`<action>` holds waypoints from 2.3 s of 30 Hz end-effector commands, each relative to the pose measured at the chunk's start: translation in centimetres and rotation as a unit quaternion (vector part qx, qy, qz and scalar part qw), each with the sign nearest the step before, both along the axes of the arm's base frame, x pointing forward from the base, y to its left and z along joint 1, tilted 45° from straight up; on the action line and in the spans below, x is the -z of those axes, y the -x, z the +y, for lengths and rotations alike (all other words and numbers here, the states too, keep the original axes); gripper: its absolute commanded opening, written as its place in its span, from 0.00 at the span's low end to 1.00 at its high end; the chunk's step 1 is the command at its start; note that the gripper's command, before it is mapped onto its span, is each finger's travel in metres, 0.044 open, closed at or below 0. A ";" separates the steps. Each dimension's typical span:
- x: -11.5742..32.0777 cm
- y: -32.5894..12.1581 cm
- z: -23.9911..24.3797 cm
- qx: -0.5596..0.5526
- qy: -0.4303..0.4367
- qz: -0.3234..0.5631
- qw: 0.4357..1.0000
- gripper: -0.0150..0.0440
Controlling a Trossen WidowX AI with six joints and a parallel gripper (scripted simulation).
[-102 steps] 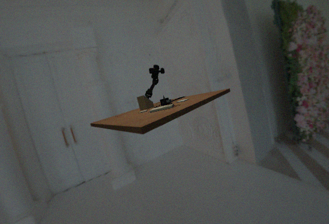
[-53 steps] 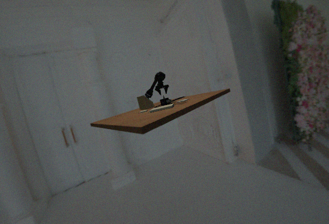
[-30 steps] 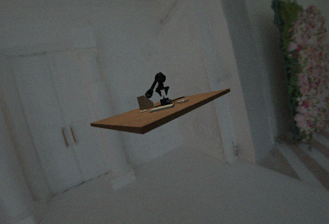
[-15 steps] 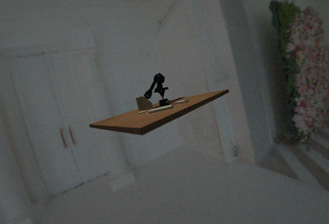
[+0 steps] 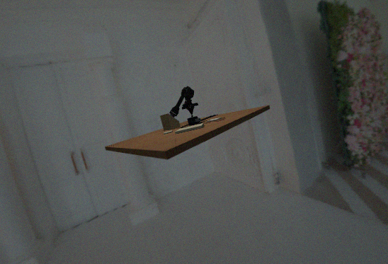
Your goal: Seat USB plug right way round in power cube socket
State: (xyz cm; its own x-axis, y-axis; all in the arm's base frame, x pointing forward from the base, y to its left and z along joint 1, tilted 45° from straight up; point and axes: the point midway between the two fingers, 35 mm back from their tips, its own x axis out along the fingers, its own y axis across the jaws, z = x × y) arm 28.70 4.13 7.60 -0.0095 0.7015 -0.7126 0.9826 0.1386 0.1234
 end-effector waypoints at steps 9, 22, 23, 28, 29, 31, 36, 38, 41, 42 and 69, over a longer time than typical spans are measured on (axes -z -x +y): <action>-0.3 0.0 -0.3 0.000 0.000 0.000 1.000 0.25; -0.9 0.0 -0.9 0.000 0.000 0.000 1.000 0.25; -0.9 0.0 -0.9 0.000 0.000 0.000 1.000 0.25; -1.1 0.0 -1.2 0.000 0.000 0.000 1.000 0.25; -1.2 0.0 -1.2 0.000 0.000 0.000 1.000 0.25; -1.3 0.0 -1.3 0.000 0.000 0.000 1.000 0.25; -1.5 0.0 -1.5 0.000 0.000 0.000 1.000 0.25; -1.6 0.0 -1.6 0.000 0.000 0.000 1.000 0.25; -1.8 0.0 -1.8 0.000 0.000 0.000 1.000 0.25; -1.8 0.0 -1.8 0.000 0.000 0.000 1.000 0.25; -1.9 0.1 -1.9 -0.158 -0.004 -0.156 0.975 0.25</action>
State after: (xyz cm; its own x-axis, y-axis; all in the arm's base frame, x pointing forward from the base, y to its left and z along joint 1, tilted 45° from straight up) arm 28.68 2.18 9.56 -0.0094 0.7039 -0.7102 0.8421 0.3885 0.3740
